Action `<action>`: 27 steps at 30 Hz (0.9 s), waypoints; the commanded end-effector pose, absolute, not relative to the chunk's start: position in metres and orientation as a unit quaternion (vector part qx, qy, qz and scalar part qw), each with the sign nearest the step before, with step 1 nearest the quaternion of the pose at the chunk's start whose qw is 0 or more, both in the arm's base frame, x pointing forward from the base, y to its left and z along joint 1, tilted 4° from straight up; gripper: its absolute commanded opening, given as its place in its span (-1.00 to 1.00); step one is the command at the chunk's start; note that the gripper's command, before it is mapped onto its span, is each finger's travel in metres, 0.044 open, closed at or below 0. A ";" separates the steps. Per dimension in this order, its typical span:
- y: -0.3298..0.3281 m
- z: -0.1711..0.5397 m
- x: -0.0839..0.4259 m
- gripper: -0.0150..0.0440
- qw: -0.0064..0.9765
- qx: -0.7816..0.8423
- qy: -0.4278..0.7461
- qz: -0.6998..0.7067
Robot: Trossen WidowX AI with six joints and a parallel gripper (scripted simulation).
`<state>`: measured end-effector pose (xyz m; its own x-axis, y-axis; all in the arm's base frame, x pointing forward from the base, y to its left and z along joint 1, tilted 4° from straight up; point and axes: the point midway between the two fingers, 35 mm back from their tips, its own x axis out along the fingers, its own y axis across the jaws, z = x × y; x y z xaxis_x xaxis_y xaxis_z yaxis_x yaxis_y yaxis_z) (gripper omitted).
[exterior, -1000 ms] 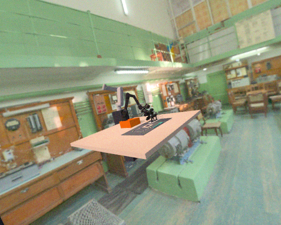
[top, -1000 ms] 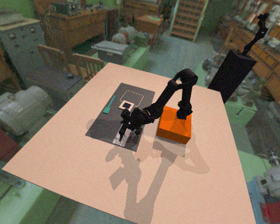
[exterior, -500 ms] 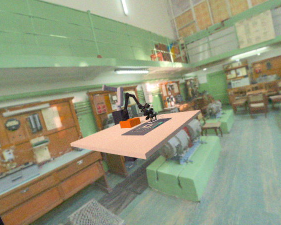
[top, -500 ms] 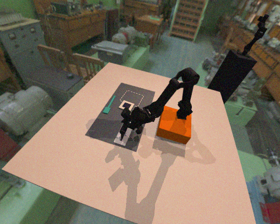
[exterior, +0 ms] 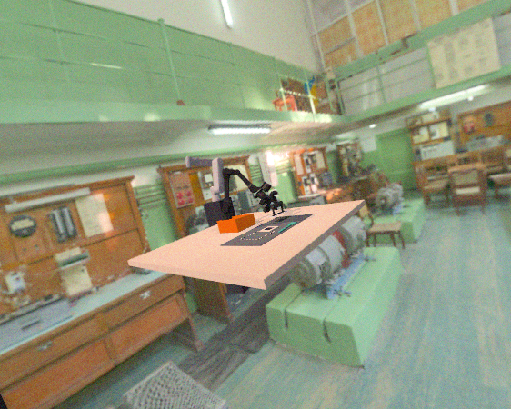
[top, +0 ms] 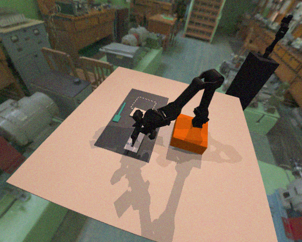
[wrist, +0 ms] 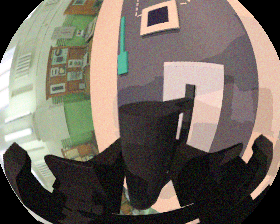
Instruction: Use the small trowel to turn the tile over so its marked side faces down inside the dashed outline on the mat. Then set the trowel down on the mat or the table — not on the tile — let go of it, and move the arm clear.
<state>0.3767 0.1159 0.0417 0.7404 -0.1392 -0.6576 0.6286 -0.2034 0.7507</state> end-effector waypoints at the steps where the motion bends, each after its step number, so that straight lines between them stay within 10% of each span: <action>1: 0.118 0.051 0.380 -0.49 0.605 0.714 0.170 -0.308; 27: 0.071 0.042 0.412 -0.49 0.582 0.732 0.166 -0.312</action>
